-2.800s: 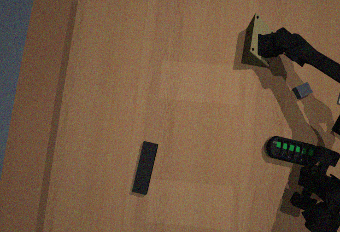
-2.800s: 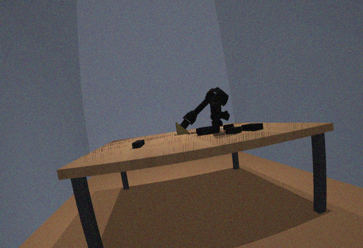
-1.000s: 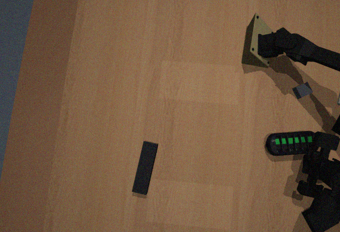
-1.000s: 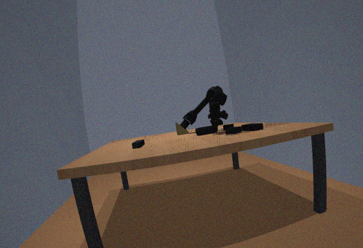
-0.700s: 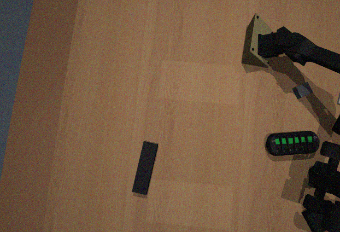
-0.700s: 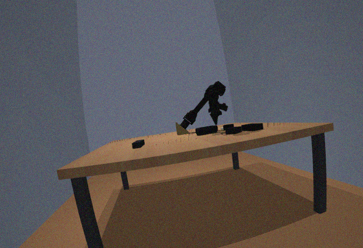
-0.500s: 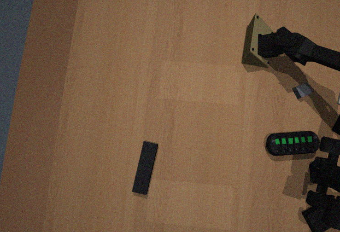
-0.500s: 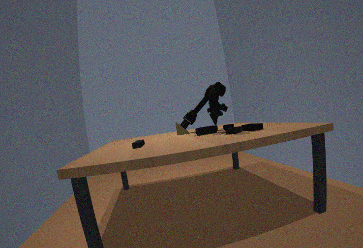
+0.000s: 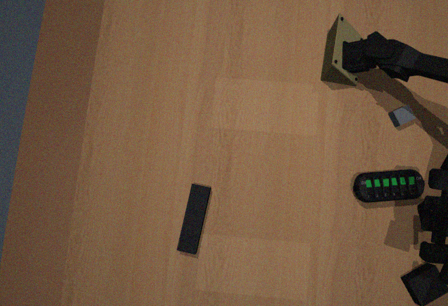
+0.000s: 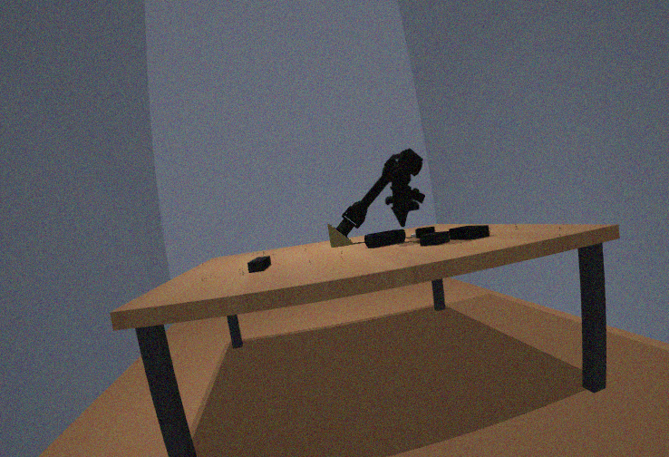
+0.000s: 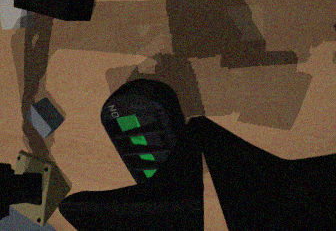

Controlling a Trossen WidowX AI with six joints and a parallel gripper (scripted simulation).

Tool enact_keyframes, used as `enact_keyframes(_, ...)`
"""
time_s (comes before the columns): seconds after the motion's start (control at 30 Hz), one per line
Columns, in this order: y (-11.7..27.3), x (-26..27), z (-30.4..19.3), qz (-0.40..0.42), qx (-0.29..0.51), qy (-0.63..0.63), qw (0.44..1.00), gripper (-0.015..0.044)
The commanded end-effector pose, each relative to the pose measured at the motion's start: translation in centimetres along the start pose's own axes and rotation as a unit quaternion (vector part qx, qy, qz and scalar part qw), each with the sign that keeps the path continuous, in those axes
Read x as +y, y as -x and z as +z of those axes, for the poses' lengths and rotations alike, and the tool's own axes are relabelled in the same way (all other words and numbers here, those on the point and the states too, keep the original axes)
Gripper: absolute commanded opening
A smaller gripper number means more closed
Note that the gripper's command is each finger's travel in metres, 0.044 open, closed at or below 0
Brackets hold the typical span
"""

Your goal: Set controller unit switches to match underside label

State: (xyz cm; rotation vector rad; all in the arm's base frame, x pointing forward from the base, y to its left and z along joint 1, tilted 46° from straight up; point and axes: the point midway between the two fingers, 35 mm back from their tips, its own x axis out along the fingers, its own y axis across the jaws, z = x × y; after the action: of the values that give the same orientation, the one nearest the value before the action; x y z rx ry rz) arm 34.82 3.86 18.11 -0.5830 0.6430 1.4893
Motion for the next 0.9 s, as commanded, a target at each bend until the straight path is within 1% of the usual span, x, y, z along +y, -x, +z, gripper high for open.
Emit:
enact_keyframes(0.0,0.0,0.0,0.0,0.0,0.0,0.0,1.0,0.0)
enact_keyframes(0.37,-0.1,0.1,-0.1,0.001,0.0,-0.001,1.0,0.0)
enact_keyframes(0.47,0.3,0.9,0.1,-0.012,0.012,0.009,1.0,0.0079)
enact_keyframes(0.77,1.9,6.0,0.1,-0.095,0.088,0.063,0.99,0.0315)
enact_keyframes(0.87,1.9,6.4,0.0,-0.101,0.093,0.066,0.988,0.0394)
